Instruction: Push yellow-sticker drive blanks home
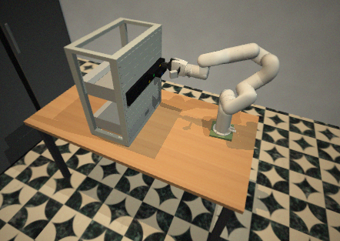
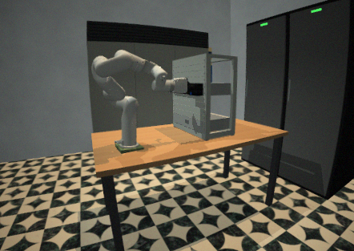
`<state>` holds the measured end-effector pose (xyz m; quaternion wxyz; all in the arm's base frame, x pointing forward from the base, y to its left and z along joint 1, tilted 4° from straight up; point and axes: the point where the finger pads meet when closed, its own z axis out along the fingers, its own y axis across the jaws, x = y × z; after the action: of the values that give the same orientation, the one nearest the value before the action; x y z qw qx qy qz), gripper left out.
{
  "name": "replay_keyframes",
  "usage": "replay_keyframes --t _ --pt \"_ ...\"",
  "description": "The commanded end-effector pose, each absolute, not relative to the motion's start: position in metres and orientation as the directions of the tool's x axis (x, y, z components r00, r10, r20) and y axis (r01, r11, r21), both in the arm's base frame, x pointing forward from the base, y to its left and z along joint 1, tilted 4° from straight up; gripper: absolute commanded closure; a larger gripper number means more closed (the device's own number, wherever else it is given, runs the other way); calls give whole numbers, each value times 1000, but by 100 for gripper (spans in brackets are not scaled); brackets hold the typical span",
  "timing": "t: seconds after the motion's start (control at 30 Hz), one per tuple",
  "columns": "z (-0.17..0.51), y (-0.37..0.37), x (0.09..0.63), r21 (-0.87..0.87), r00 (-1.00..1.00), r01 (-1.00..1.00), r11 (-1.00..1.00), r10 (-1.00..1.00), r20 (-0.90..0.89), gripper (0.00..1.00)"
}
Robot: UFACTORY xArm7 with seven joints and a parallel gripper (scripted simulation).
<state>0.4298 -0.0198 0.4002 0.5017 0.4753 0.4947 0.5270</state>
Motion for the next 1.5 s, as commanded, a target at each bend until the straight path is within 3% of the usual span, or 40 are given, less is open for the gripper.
replay_keyframes --t 0.0,1.47 --pt "402 -20 430 998 -44 -62 -7 999 4 100" --pt "403 -20 445 998 -44 -62 -7 999 4 100"
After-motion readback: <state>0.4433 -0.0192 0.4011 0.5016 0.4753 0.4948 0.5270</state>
